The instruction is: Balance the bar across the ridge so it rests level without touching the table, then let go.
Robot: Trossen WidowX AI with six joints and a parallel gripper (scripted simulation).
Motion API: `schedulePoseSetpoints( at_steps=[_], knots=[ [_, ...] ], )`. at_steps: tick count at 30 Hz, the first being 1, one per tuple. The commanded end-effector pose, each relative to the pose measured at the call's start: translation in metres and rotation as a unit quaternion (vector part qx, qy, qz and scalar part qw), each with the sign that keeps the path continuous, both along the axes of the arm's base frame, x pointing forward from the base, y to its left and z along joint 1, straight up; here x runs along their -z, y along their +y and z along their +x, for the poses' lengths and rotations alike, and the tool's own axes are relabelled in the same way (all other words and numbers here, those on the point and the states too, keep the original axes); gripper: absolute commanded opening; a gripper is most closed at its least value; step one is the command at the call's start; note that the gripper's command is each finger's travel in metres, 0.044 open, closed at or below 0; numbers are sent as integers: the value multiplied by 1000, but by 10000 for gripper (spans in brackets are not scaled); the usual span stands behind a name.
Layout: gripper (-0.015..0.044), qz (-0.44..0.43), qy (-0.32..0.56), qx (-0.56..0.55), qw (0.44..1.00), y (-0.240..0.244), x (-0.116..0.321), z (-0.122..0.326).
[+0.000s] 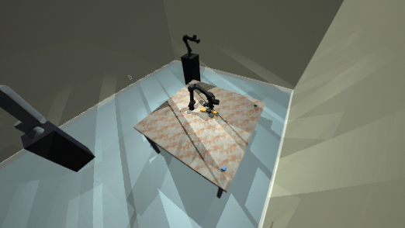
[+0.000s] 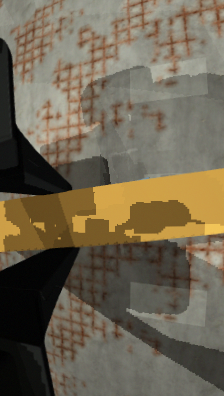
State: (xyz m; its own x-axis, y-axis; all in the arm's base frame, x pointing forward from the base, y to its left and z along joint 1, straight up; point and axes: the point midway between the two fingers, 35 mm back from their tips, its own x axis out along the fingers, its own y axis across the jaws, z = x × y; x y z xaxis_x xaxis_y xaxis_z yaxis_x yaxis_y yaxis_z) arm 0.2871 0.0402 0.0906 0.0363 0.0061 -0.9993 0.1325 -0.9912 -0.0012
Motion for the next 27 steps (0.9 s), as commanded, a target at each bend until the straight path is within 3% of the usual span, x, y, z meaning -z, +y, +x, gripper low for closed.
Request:
schedulePoseSetpoints(
  at_steps=[1, 27],
  knots=[
    [0, -2, 6, -3, 1000, 0, 9, 0],
    [0, -2, 6, -3, 1000, 0, 3, 2]
  ],
)
